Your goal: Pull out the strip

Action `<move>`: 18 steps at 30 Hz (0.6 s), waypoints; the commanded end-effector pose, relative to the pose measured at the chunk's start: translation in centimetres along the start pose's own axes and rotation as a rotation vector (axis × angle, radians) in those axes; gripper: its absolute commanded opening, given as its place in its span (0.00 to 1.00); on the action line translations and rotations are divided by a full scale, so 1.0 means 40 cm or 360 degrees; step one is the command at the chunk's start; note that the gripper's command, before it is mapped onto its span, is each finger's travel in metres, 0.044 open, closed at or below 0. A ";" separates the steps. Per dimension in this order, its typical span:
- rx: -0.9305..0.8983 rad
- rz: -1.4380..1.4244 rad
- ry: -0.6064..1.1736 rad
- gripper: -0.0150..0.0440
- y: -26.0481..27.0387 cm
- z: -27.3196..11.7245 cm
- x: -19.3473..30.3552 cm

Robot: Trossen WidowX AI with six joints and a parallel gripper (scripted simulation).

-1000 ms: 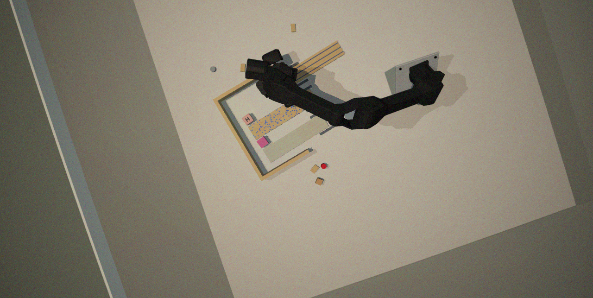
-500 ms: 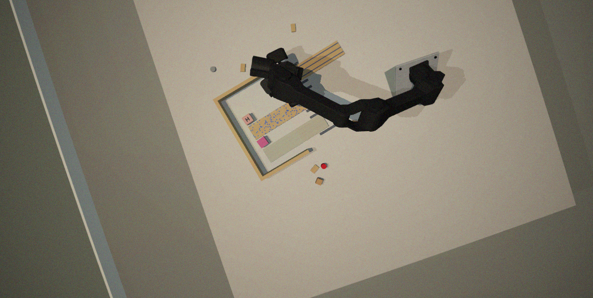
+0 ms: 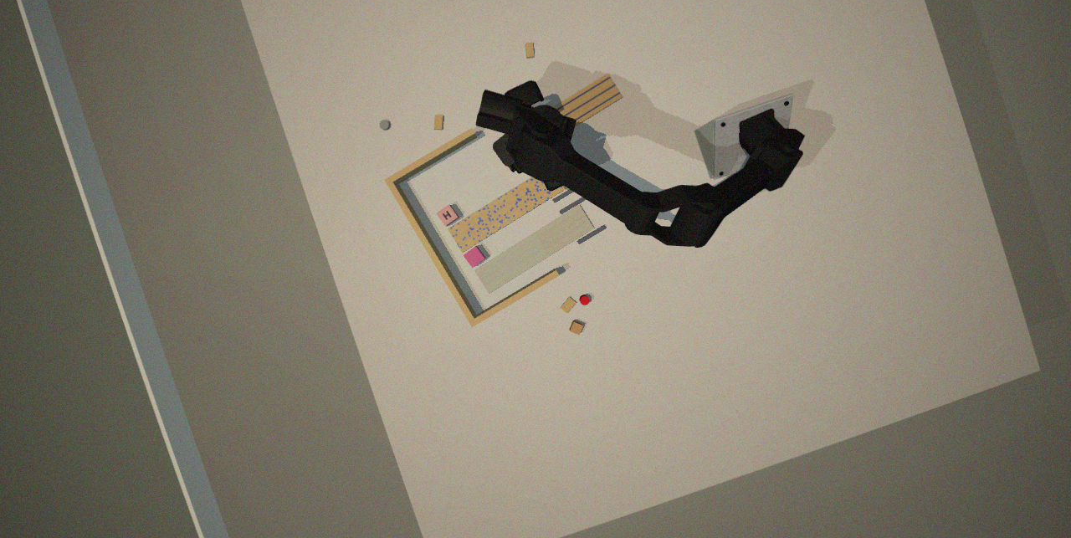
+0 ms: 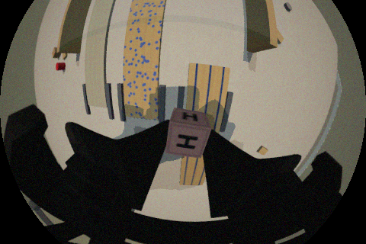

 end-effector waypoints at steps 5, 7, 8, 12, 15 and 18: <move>0.0005 -0.0006 0.0014 0.25 0.011 -0.001 0.046; 0.0005 -0.0006 0.0014 0.25 0.014 -0.002 0.060; 0.0006 -0.0005 0.0014 0.25 0.016 -0.002 0.068; 0.0006 -0.0004 0.0015 0.25 0.024 -0.003 0.098; 0.0005 -0.0004 0.0016 0.25 0.030 -0.003 0.121; 0.0005 -0.0003 0.0017 0.25 0.037 -0.003 0.145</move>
Point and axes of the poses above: the point midway between the two fingers, 35 mm back from their tips, its own z axis out along the fingers, its own y axis across the jaws, x = y × z, the point moved 5 cm from there along -z, back along the fingers, and after that the axes turned 6 degrees about z, right-handed, at the moved point
